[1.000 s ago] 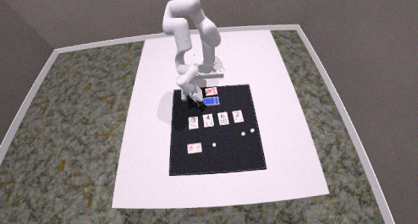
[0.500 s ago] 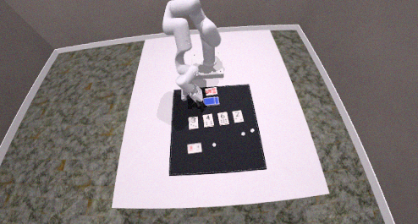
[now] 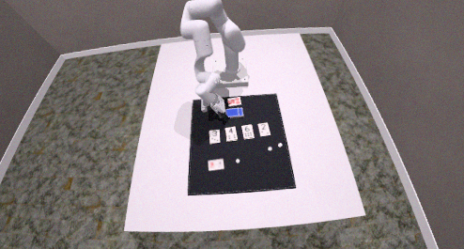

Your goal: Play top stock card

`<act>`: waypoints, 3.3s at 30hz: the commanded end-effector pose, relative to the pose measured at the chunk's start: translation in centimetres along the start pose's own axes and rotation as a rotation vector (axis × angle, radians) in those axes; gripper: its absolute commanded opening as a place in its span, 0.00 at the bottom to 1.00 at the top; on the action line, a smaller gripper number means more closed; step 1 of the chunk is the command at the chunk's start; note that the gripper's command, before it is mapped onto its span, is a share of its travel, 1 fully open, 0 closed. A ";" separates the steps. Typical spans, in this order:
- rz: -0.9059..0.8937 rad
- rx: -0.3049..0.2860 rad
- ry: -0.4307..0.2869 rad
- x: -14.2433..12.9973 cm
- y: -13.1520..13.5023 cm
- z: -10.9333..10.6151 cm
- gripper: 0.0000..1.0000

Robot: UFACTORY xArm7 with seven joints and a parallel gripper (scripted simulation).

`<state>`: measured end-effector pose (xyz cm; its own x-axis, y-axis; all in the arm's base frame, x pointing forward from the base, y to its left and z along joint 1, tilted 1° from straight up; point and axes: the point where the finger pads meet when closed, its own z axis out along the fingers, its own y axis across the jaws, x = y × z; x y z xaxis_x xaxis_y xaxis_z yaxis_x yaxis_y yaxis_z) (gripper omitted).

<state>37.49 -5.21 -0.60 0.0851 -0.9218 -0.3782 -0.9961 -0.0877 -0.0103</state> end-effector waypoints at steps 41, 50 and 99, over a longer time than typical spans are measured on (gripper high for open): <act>-0.001 0.002 0.002 0.1 -0.2 0.7 0.87; -0.001 0.002 0.002 0.2 -0.2 1.0 0.87; -0.001 0.002 0.002 0.2 -0.2 1.0 0.74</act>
<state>37.60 -4.95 -1.73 0.0851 -0.9218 -0.3783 -0.9961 -0.0877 -0.0101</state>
